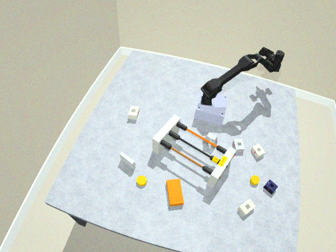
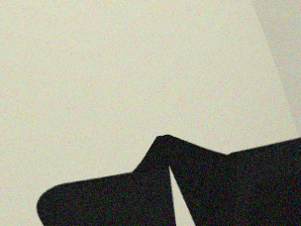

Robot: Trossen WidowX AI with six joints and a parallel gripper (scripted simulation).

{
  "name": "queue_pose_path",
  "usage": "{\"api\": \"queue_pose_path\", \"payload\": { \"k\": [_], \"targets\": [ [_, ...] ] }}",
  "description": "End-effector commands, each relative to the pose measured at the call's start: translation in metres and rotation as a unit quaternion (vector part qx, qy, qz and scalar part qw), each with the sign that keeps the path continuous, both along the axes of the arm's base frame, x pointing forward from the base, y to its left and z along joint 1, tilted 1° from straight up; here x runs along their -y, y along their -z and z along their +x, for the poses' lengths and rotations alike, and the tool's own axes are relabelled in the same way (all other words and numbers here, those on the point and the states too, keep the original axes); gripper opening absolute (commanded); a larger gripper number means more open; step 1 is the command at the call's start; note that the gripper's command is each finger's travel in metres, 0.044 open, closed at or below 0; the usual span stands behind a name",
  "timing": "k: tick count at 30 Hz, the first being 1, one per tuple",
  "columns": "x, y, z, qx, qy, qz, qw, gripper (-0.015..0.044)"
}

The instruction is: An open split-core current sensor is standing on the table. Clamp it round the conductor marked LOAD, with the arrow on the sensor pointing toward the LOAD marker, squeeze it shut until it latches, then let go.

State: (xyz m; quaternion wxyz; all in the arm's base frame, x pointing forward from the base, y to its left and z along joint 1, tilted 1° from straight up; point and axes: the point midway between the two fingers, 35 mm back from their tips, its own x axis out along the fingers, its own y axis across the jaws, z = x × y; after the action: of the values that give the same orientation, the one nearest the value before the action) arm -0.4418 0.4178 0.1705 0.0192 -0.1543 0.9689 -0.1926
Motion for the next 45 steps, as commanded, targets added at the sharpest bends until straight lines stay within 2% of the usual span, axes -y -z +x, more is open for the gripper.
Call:
{"api": "queue_pose_path", "payload": {
  "k": [1, 9, 17, 24, 31, 38, 45],
  "targets": [
    [-0.002, -0.001, 0.002, 0.001, 0.004, -0.003, 1.000, 0.0026],
    [-0.073, -0.042, 0.093, 0.015, 0.147, -0.119, 0.982, 0.0236],
    [-0.126, -0.087, 0.222, -0.014, 0.308, -0.260, 0.915, 0.0440],
    [-0.141, -0.120, 0.344, -0.080, 0.426, -0.373, 0.820, 0.0440],
    [-0.123, -0.148, 0.465, -0.182, 0.515, -0.466, 0.696, 0.0440],
    [-0.073, -0.169, 0.579, -0.316, 0.566, -0.527, 0.550, 0.0440],
    [0.004, -0.183, 0.674, -0.469, 0.572, -0.544, 0.396, 0.0440]
  ]
}}
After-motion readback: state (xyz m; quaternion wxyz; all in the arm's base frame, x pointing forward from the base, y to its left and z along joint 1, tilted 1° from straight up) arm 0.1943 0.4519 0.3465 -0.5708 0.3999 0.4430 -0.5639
